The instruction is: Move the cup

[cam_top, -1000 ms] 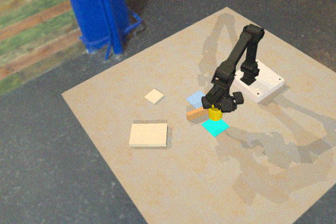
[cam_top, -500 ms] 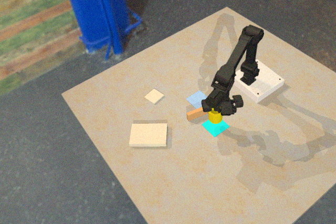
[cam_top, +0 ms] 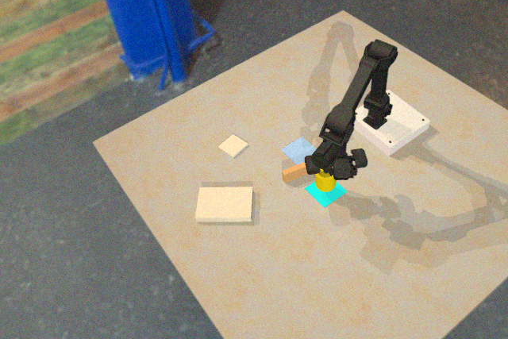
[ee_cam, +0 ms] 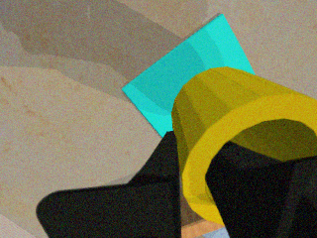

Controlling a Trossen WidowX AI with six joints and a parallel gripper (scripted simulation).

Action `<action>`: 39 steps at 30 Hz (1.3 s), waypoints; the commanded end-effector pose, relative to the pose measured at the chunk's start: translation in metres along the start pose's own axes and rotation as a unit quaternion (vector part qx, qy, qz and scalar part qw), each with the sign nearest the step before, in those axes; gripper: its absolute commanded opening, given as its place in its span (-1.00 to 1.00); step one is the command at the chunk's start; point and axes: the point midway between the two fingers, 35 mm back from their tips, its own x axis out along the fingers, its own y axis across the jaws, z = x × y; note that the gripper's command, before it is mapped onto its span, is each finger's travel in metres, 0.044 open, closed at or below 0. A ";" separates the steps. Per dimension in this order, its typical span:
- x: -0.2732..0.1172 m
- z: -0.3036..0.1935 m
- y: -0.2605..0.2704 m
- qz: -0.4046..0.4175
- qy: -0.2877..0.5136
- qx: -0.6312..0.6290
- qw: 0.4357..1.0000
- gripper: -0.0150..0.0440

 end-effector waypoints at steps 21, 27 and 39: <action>0.022 -0.001 0.002 0.002 0.002 0.000 1.000 -0.49; 0.022 -0.001 0.002 0.002 0.002 0.000 1.000 -0.49; 0.022 -0.001 0.002 0.002 0.002 0.000 1.000 0.01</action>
